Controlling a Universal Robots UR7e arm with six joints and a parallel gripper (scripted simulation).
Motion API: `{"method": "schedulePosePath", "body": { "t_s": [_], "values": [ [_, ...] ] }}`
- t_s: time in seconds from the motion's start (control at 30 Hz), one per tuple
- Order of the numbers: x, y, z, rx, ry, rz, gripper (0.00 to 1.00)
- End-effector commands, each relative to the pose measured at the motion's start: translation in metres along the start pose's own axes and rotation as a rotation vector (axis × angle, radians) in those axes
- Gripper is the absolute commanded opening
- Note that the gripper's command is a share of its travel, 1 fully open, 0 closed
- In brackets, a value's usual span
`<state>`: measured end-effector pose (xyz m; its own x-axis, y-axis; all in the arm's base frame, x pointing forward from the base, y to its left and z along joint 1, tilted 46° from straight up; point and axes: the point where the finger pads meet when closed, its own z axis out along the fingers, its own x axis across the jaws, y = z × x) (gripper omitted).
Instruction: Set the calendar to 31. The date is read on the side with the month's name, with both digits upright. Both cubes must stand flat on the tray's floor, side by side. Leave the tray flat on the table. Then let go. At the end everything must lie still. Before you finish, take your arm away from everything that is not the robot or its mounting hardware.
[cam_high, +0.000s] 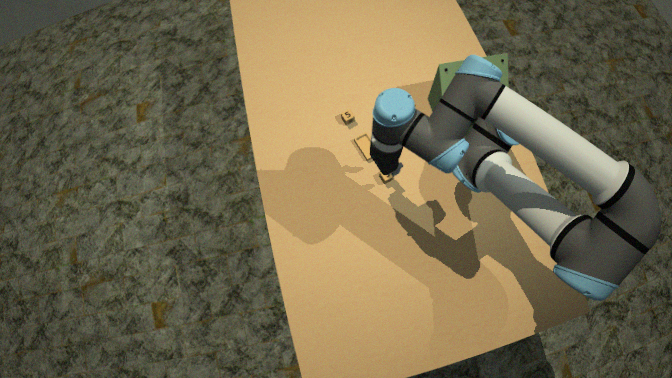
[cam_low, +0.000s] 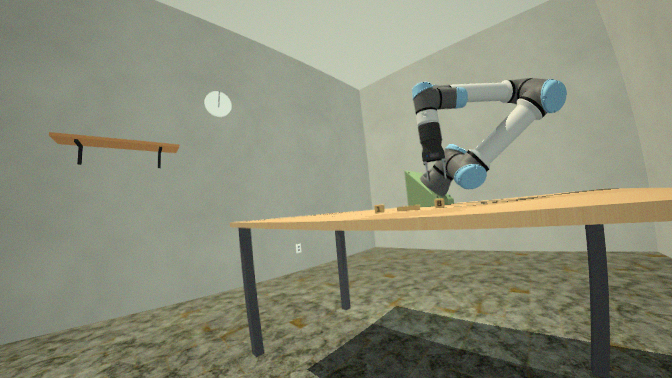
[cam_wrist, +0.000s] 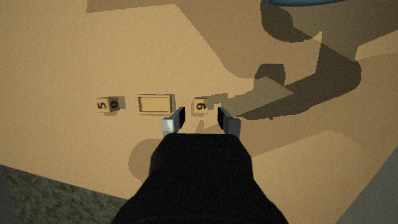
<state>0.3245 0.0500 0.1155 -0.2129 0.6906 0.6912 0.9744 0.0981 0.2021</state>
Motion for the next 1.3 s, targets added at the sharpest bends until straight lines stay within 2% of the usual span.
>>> {"method": "schedulePosePath", "body": {
  "t_s": [0.0,0.63,1.27],
  "values": [
    [-0.001,0.001,-0.002,-0.002,-0.003,0.003,1.0],
    [-0.008,0.002,-0.004,-0.003,-0.005,0.122,1.0],
    [-0.028,0.004,-0.006,-0.004,-0.007,0.528,1.0]
  ]
}}
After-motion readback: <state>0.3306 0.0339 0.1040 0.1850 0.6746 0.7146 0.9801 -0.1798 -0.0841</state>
